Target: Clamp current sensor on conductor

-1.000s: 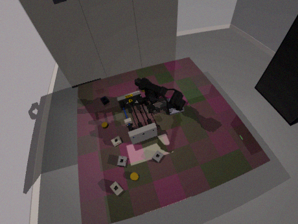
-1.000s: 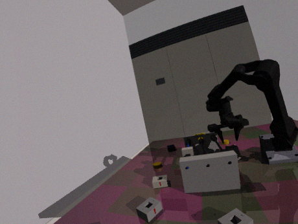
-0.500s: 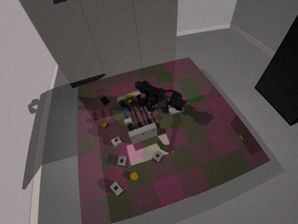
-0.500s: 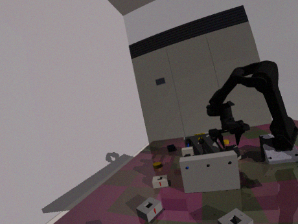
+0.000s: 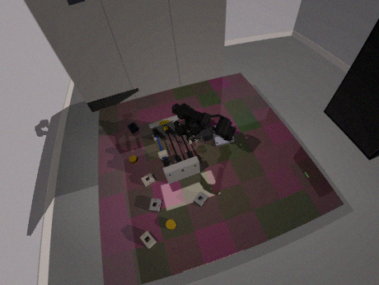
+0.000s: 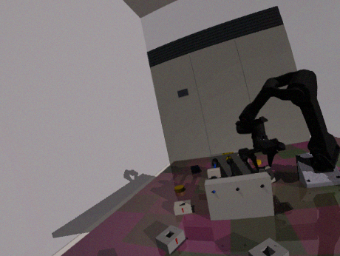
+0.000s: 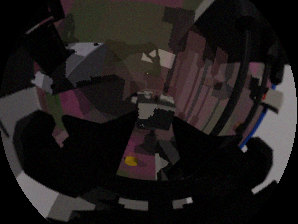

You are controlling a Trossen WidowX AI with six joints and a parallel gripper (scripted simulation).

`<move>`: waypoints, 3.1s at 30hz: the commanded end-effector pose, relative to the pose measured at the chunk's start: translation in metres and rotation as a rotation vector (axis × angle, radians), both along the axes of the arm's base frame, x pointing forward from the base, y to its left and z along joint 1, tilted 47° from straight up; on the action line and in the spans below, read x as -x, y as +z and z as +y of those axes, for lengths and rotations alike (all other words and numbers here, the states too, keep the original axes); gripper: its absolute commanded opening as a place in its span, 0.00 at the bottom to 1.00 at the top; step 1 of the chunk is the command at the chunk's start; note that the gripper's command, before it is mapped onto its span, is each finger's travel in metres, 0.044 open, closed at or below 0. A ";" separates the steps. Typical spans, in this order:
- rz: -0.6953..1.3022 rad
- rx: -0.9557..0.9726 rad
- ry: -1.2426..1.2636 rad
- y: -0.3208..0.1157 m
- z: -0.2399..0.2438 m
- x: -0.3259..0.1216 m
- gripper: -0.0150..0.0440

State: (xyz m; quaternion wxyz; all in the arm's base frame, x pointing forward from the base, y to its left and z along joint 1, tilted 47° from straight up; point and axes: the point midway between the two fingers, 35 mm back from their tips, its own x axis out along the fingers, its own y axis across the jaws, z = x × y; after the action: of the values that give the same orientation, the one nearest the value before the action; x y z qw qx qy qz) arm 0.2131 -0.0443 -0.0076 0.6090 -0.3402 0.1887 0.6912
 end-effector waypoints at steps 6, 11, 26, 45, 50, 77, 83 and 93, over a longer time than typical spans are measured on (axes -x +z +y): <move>-0.002 0.001 0.001 0.000 0.000 0.000 0.59; -0.001 0.002 0.000 0.007 -0.009 -0.003 0.37; 0.006 0.000 -0.005 0.057 -0.061 -0.007 0.25; 0.252 -0.005 -0.284 0.076 -0.075 -0.005 0.25; 0.371 -0.009 -0.417 0.077 -0.076 -0.005 0.25; 1.025 -0.069 -1.111 0.081 -0.080 -0.007 0.25; 1.173 -0.090 -1.258 0.082 -0.080 -0.007 0.25; 1.426 -0.132 -1.495 0.084 -0.082 -0.009 0.25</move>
State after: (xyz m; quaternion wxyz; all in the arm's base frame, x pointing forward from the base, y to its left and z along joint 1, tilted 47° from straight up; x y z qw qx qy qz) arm 0.2209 -0.1254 0.0739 0.6569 0.3576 0.6278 0.2156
